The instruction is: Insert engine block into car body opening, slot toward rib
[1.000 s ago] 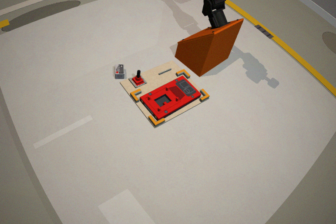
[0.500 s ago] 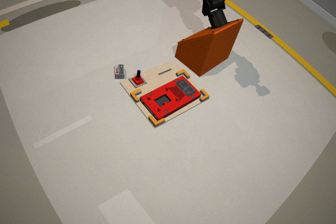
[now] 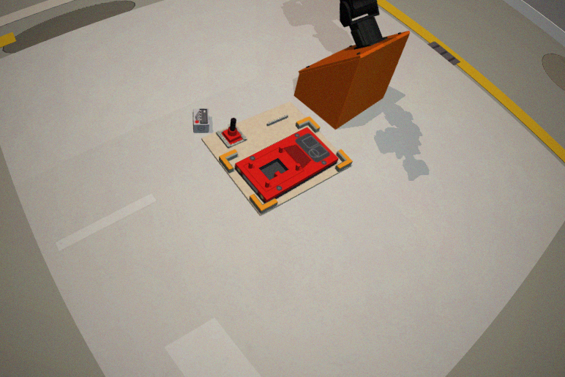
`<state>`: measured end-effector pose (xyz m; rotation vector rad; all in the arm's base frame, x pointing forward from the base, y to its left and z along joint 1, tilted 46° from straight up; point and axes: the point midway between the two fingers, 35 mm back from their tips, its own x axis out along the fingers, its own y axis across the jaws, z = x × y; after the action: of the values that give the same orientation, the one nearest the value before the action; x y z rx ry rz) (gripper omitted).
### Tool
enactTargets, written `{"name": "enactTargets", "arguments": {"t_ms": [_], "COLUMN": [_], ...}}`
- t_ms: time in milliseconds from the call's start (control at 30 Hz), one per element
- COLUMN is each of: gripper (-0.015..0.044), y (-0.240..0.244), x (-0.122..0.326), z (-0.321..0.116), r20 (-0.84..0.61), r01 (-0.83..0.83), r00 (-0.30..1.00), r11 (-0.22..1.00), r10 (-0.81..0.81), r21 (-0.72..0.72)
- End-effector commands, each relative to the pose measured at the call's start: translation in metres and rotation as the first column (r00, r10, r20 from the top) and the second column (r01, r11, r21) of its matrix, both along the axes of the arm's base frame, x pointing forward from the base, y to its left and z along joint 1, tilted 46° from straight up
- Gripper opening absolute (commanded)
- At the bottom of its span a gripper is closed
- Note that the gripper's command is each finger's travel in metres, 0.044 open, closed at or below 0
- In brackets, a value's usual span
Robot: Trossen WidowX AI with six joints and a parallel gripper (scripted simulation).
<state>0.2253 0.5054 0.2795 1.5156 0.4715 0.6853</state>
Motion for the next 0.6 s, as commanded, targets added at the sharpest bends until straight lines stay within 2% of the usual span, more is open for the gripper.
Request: {"name": "enactTargets", "arguments": {"t_ms": [0,333,567], "gripper": [0.0440,0.0440,0.0440], "y": [-0.010,-0.030,-0.054], "x": [0.027,0.064,0.100], "z": [-0.010,-0.029,-0.048], "r20": [0.044,0.100,0.170], "r01": [0.074,0.163,0.248], "r00": [0.997,0.985,0.967], "r11": [0.989,0.941,0.836], "r10": [-0.069,-0.139,-0.188], "r21": [-0.124,-0.297,-0.490]}}
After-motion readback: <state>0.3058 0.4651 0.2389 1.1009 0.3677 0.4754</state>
